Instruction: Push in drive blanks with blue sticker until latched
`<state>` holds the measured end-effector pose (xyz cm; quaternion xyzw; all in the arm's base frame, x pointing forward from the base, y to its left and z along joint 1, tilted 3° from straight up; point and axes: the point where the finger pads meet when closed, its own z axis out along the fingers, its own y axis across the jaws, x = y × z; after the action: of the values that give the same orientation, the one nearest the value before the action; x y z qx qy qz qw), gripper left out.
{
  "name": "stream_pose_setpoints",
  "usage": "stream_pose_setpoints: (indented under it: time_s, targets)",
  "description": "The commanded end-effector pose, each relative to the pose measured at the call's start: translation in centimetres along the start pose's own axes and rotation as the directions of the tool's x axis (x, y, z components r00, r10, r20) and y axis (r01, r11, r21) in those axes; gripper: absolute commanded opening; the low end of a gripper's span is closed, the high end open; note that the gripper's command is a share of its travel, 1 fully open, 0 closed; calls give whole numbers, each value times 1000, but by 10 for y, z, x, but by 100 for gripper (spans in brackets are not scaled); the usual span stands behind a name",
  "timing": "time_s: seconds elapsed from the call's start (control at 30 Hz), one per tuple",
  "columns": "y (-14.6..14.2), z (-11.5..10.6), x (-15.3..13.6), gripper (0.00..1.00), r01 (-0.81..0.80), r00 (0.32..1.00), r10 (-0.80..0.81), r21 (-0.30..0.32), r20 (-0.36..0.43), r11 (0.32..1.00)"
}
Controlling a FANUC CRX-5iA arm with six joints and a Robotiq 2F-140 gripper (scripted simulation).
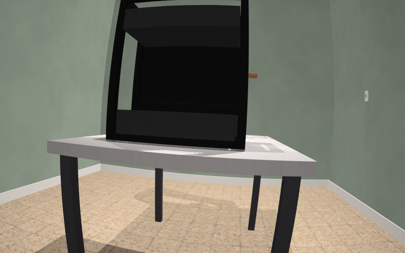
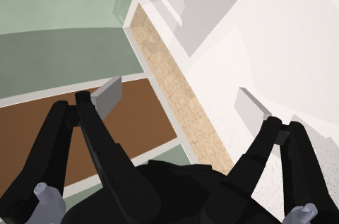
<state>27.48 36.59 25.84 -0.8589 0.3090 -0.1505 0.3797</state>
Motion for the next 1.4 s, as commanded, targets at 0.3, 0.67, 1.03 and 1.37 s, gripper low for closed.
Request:
stream_pose_setpoints:
  time_s: [0.3,0.67,1.03,1.37]
  targets:
    - [-10,-7,-35,100,-33,993,29,29,116,999]
    - [-25,-22,-77,100,-82,963,62,64,261,995]
    - [-54,-62,-138,100,-178,870,104,110,482,978]
    - [-85,-111,-181,100,-279,746,126,135,654,951]
